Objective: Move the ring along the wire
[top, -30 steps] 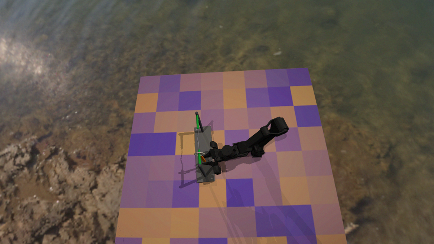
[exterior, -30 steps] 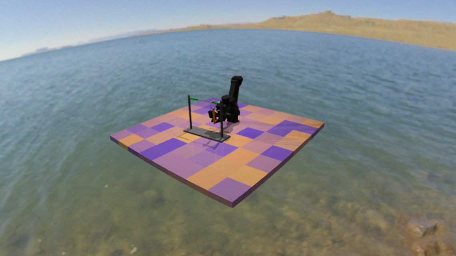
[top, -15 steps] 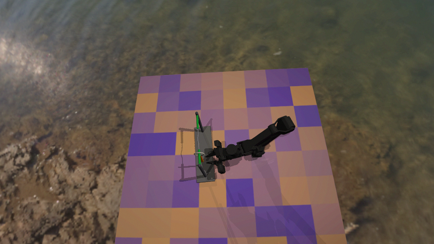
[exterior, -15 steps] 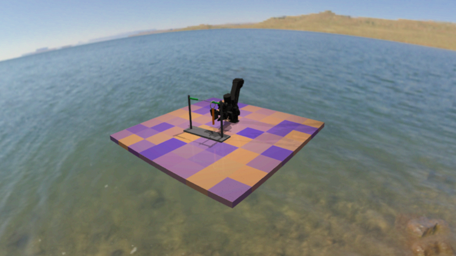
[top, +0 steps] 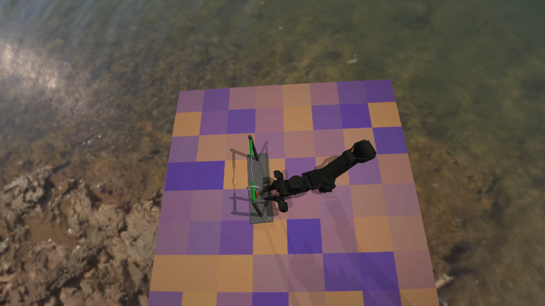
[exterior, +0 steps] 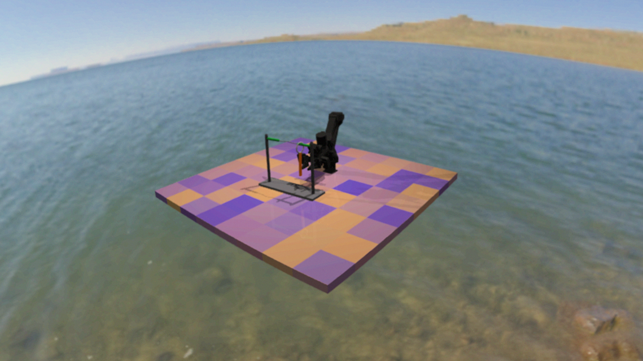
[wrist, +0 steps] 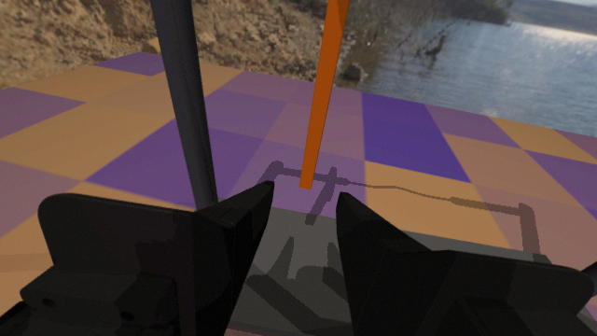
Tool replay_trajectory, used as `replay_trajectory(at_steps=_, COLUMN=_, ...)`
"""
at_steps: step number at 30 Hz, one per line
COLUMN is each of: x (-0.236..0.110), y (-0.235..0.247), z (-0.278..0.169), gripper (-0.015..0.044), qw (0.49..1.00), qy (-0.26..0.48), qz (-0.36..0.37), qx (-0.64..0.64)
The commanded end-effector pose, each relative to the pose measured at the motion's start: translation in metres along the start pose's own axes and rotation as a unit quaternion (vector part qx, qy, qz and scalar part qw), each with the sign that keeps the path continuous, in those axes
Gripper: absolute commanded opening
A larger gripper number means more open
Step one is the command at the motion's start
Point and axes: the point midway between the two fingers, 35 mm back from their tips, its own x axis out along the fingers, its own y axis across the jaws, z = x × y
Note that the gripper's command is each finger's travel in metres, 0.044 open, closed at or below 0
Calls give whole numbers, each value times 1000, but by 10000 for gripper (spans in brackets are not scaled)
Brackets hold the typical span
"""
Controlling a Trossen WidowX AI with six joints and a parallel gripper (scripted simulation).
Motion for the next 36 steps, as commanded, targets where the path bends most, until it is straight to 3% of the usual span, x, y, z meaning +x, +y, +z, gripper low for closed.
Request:
replay_trajectory(at_steps=1, x=-1, y=-1, z=0, gripper=160, qw=1000, qy=-1, qz=-1, qx=2)
replay_trajectory(at_steps=25, x=-1, y=-1, z=0, gripper=160, qw=1000, qy=-1, qz=-1, qx=2)
replay_trajectory(at_steps=36, x=-48, y=0, z=1, gripper=440, qw=1000, qy=0, qz=0, qx=2)
